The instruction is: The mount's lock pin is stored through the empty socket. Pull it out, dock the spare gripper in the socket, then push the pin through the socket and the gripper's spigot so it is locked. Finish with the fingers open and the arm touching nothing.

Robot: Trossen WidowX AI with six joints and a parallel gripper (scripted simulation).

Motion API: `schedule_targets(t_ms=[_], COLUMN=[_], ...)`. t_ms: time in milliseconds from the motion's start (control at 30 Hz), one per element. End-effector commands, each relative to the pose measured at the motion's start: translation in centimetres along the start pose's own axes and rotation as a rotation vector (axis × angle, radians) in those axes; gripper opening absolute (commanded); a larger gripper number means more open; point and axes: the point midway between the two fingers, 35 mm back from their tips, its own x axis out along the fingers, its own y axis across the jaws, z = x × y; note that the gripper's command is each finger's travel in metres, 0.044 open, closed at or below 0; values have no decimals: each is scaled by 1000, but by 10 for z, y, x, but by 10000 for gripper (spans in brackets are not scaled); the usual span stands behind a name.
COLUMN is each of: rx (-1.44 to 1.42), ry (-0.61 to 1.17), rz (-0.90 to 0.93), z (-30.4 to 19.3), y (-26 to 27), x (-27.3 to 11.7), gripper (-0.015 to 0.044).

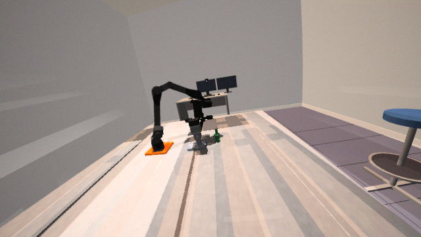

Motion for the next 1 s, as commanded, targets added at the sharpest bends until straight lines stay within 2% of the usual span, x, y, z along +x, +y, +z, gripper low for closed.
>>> schedule_targets(t_ms=[0,967], rx=[3,7], ry=[-2,-3], rz=[4,-4], z=[3,-11], y=[3,0], x=[12,14], gripper=[0,0])
